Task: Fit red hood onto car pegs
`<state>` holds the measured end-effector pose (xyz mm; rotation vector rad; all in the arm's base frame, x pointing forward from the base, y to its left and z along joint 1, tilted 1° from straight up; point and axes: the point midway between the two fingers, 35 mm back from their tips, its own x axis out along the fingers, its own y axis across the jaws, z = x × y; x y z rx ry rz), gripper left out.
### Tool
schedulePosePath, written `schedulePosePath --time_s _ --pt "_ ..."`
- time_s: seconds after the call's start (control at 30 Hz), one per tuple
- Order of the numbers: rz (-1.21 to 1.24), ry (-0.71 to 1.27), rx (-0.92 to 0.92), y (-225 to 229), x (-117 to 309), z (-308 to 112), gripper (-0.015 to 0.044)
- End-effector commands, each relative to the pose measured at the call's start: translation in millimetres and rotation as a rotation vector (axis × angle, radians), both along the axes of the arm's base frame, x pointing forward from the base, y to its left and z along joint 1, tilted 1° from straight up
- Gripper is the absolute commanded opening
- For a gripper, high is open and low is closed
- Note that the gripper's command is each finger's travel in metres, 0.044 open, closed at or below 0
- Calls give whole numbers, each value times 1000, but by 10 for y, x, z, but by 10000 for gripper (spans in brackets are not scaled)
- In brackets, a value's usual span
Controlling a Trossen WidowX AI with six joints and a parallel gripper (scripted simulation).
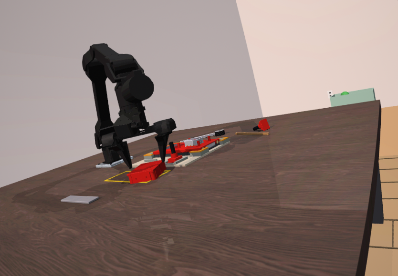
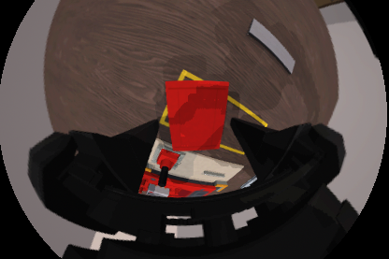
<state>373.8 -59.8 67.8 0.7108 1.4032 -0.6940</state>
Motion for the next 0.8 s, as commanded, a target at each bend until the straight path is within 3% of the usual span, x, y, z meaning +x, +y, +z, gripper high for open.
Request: schedulePosePath --time_s 0.0,0.77 --pt "5 9 -3 -5 -20 -43 440" --pt "5 9 -3 -6 -16 -155 440"
